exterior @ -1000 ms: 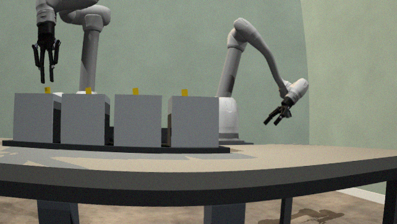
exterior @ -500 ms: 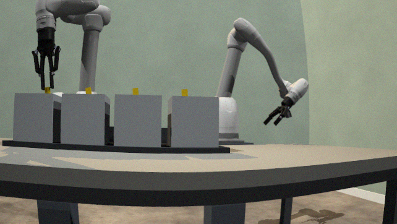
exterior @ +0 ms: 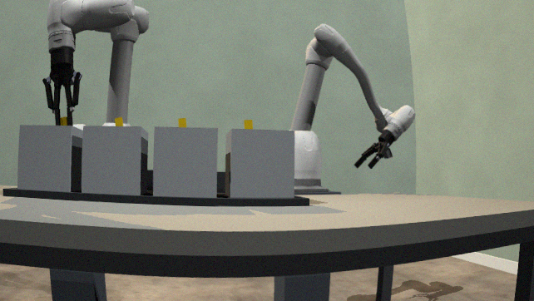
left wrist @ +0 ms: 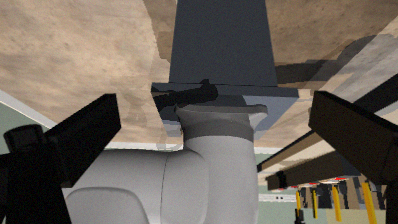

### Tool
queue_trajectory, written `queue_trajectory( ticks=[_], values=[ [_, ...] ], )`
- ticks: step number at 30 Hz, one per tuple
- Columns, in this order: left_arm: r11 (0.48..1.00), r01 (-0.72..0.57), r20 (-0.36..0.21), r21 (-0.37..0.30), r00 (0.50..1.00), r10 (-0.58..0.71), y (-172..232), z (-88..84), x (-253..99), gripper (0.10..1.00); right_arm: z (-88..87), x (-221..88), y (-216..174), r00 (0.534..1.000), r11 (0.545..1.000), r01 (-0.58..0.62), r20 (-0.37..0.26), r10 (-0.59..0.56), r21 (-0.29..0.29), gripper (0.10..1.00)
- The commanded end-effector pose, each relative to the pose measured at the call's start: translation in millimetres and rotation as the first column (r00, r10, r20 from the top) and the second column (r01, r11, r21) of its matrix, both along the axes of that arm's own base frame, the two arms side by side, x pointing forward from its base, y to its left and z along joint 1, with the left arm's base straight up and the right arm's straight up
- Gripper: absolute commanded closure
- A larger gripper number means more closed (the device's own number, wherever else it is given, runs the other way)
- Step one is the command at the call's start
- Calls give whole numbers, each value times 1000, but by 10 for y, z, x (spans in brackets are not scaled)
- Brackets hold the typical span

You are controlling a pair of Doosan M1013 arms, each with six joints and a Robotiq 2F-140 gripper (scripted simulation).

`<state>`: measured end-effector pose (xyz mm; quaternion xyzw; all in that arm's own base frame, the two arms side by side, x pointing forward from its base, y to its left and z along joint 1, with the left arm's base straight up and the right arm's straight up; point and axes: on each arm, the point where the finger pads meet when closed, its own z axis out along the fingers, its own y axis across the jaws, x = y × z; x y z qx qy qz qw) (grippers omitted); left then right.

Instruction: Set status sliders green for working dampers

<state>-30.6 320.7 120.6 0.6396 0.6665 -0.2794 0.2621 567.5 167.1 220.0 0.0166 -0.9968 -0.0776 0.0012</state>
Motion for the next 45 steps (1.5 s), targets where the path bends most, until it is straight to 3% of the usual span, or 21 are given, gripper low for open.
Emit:
queue_trajectory(
  ticks=[1, 13, 45],
  values=[
    [1000, 0, 0, 1, 1000, 0, 3, 3, -1, 98, -45, 2, 8, 1000, 1000, 0, 1, 0, 1, 795],
    [1000, 0, 0, 1, 1000, 0, 3, 3, -1, 98, -159, 1, 24, 1000, 1000, 0, 1, 0, 1, 795],
    [1000, 0, 0, 1, 1000, 0, 3, 3, -1, 98, -164, 1, 24, 1000, 1000, 0, 1, 0, 1, 795]
  ],
)
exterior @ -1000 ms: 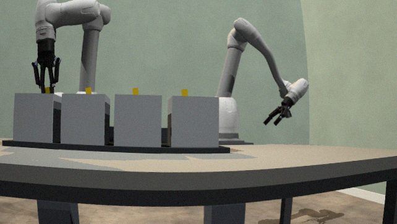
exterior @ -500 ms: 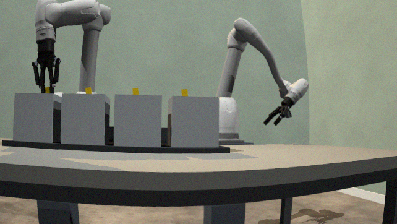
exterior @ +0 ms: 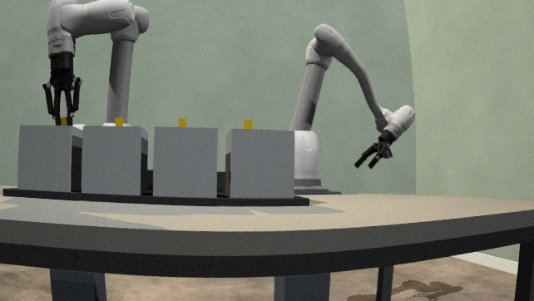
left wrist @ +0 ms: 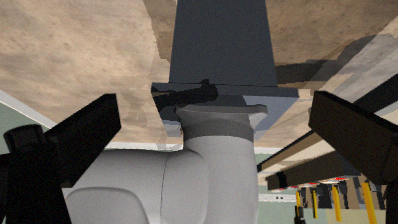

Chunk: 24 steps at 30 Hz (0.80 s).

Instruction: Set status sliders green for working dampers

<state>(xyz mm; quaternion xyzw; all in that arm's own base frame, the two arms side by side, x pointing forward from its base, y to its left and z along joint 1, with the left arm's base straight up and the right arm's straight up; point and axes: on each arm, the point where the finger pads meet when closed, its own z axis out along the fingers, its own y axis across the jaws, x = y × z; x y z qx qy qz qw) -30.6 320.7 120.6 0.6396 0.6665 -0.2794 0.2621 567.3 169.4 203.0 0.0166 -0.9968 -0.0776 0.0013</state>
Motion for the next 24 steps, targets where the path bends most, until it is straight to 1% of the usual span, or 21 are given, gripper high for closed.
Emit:
queue_trajectory(
  ticks=[1, 9, 10, 24],
  values=[
    [1000, 0, 0, 1, 1000, 0, 3, 3, -1, 98, 7, 3, 2, 1000, 1000, 0, 1, 0, 1, 795],
    [1000, 0, 0, 1, 1000, 0, 3, 3, -1, 98, 7, 3, 2, 1000, 1000, 0, 1, 0, 1, 795],
    [1000, 0, 0, 1, 1000, 0, 3, 3, -1, 98, 7, 3, 2, 1000, 1000, 0, 1, 0, 1, 902],
    [1000, 0, 0, 1, 1000, 0, 3, 3, -1, 98, 7, 3, 2, 1000, 1000, 0, 1, 0, 1, 902]
  ],
)
